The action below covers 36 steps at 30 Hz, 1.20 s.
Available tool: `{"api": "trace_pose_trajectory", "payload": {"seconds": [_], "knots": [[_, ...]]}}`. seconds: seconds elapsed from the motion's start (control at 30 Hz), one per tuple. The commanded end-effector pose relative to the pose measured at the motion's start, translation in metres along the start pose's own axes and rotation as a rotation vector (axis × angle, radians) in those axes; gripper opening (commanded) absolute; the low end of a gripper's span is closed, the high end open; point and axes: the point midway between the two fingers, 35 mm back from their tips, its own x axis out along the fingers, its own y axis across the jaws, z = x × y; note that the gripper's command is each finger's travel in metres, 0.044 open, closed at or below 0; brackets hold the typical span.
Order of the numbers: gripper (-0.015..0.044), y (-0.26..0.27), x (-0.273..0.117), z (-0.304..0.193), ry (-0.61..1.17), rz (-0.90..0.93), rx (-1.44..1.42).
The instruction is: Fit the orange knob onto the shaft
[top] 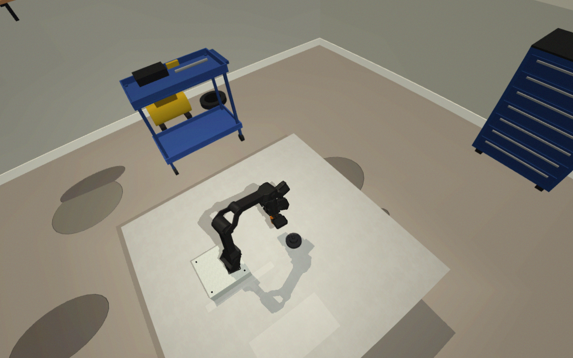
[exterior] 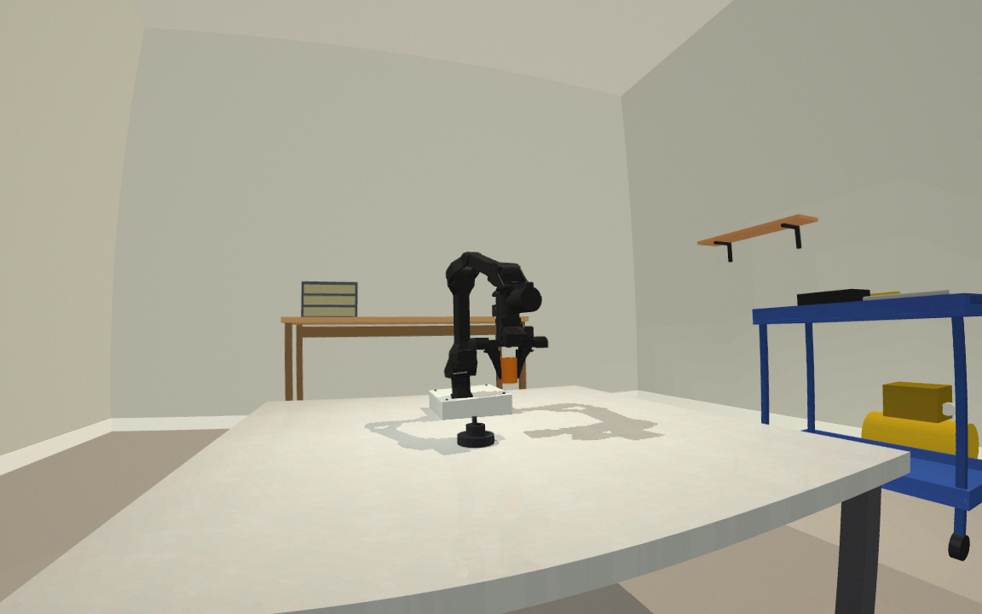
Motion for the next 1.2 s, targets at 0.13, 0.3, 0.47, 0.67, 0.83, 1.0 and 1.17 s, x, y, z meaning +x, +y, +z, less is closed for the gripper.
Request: {"api": "trace_pose_trajectory", "payload": {"seconds": [0.13, 0.3, 0.47, 0.67, 0.83, 1.0, 1.17], "knots": [[0.0, -0.018, 0.008, 0.012, 0.0, -0.006, -0.01], [0.0, -0.03, 0.013, 0.02, 0.0, -0.006, -0.017], [0.0, -0.042, 0.019, 0.027, 0.0, -0.006, -0.024], [0.0, -0.058, 0.026, 0.034, 0.0, -0.007, -0.033], [0.0, -0.071, 0.031, 0.039, 0.001, -0.006, -0.038], [0.0, -0.084, 0.037, 0.044, 0.001, -0.006, -0.043], [0.0, -0.095, 0.041, 0.047, -0.001, -0.008, -0.052]]}}
